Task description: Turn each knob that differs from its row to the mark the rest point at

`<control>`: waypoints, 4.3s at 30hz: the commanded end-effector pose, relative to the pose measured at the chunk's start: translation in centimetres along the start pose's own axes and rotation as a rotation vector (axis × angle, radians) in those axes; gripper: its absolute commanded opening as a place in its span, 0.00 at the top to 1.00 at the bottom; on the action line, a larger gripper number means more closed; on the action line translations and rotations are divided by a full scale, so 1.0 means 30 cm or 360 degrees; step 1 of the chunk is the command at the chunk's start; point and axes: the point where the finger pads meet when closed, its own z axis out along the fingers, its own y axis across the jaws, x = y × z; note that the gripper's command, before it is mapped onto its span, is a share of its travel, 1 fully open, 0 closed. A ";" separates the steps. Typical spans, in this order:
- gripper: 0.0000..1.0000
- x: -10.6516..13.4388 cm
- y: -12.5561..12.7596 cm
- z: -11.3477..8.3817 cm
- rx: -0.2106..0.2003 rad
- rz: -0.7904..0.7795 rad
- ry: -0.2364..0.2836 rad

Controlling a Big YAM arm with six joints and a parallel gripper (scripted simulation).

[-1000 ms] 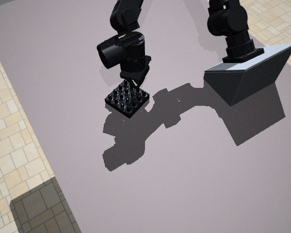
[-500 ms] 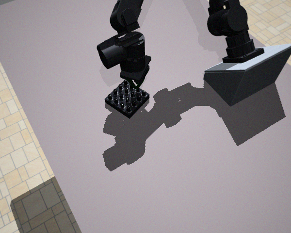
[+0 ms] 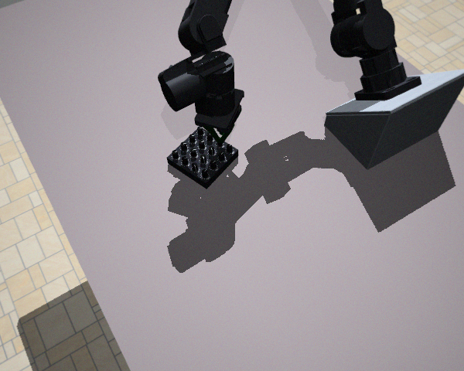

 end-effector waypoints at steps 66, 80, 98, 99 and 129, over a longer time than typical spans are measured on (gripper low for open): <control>0.82 -0.041 0.049 -0.021 -0.0038 0.0040 -0.0035; 0.82 -0.041 0.049 -0.021 -0.0038 0.0040 -0.0035; 0.82 -0.005 0.019 0.019 -0.0005 -0.0011 -0.0012; 0.82 -0.005 0.019 0.019 -0.0005 -0.0011 -0.0012; 0.82 -0.019 0.030 0.043 -0.0016 0.0004 -0.0021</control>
